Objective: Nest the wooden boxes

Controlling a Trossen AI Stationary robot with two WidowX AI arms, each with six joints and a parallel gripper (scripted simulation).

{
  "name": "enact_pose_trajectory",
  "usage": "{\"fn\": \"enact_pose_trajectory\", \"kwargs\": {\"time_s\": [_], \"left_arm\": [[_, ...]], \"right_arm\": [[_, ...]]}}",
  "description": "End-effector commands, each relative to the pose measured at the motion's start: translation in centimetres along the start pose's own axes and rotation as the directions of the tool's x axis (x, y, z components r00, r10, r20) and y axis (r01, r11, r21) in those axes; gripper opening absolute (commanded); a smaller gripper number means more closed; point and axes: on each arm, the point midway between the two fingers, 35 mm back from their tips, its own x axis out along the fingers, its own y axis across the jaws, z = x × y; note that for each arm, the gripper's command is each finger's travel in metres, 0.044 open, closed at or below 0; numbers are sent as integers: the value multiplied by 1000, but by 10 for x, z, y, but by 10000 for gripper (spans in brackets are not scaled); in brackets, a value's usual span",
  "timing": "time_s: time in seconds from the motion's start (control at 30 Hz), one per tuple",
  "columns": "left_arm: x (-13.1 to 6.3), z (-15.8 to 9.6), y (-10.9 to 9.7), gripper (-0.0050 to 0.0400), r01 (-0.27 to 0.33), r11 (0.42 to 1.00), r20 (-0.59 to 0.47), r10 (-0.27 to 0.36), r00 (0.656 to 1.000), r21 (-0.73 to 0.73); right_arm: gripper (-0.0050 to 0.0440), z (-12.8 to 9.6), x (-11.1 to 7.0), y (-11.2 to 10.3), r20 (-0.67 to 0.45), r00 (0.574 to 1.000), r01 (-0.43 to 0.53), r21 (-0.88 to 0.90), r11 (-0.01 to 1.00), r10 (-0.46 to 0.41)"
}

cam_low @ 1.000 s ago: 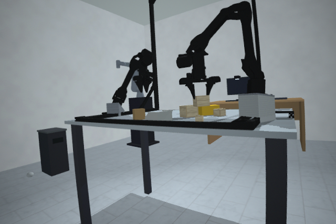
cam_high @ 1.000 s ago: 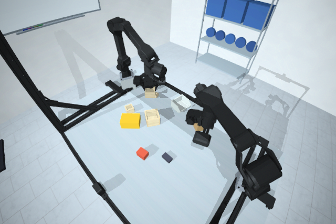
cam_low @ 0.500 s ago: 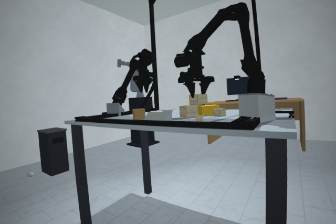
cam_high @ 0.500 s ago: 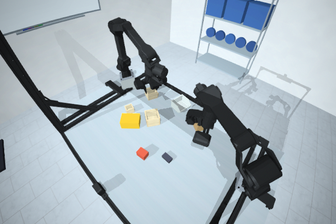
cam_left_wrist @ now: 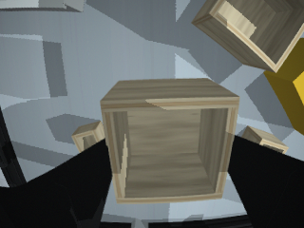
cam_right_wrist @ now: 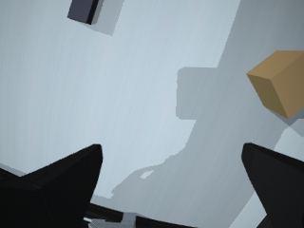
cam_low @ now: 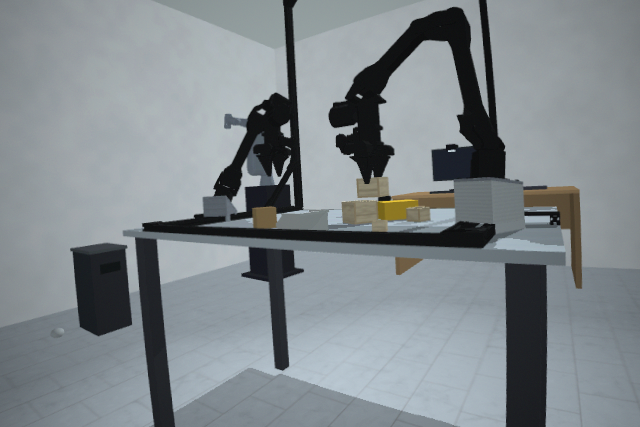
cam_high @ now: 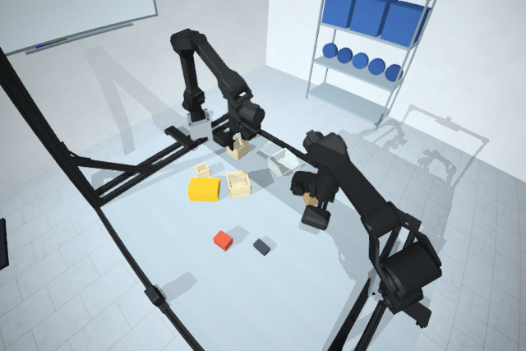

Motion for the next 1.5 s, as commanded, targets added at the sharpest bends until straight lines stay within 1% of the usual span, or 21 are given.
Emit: {"fn": "enact_pose_trajectory", "kwargs": {"time_s": [0.0,0.07,0.13,0.27,0.43,0.63,0.7,0.93,1.2,1.27,1.47], "left_arm": [[-2,7,-5,0,4,994,1,-4,1000,-108],[-2,9,-6,0,4,985,1,-4,1000,-171],[-2,9,-6,0,4,985,1,-4,1000,-171],[-4,14,-10,0,4,955,1,-4,1000,-296],[-6,20,-15,0,4,895,1,-3,1000,-446],[-9,27,-20,0,3,793,2,-3,1000,-609],[-9,27,-20,0,3,793,2,-3,1000,-609],[-11,35,-28,0,3,637,2,-3,1000,-771],[-14,44,-36,0,4,420,3,-3,1000,-908],[-14,44,-36,0,4,420,3,-3,1000,-908],[-16,50,-42,0,4,238,3,-2,1000,-971]], "right_arm": [[400,0,0,0,2,1000,-1,-2,1000,1],[400,0,0,0,2,1000,-1,-2,1000,1],[400,0,0,0,2,1000,-1,-2,1000,1],[400,0,0,0,2,1000,-1,-2,1000,1],[400,0,0,0,2,1000,-1,-2,1000,1],[400,0,0,0,2,1000,-1,-2,1000,1],[400,0,0,0,2,1000,-1,-2,1000,1],[400,0,0,0,2,1000,-1,-2,1000,1],[400,0,0,0,2,1000,-1,-2,1000,1],[400,0,0,0,2,1000,-1,-2,1000,1],[400,0,0,0,2,1000,-1,-2,1000,1]]}}
